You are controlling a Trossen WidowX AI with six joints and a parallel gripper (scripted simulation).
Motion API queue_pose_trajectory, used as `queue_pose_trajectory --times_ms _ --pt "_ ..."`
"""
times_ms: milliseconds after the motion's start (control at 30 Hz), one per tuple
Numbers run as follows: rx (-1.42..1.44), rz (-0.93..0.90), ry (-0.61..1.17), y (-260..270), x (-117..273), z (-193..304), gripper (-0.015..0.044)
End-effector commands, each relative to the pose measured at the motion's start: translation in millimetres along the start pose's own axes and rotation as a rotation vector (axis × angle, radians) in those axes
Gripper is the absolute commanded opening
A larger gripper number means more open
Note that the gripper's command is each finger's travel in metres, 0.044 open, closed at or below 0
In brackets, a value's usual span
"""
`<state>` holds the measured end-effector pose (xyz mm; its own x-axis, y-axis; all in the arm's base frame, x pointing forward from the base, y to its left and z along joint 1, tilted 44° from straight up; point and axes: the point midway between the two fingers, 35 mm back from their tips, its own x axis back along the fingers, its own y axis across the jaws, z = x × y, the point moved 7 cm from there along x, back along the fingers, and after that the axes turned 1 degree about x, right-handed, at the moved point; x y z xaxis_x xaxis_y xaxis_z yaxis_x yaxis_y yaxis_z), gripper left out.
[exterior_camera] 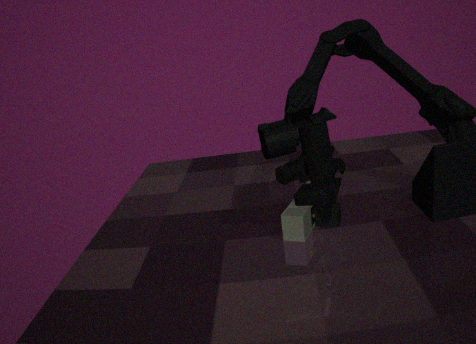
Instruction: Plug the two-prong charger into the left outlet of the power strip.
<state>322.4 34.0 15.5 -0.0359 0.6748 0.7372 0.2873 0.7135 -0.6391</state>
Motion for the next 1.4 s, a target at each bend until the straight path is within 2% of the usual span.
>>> queue_pose_trajectory --times_ms 0,1367 --pt "-0.020 -0.008 -0.017 -0.2 1.4 -10.2 0.0000" --pt "-0.020 -0.008 -0.018 -0.8 1.0 -17.0 0.0000"
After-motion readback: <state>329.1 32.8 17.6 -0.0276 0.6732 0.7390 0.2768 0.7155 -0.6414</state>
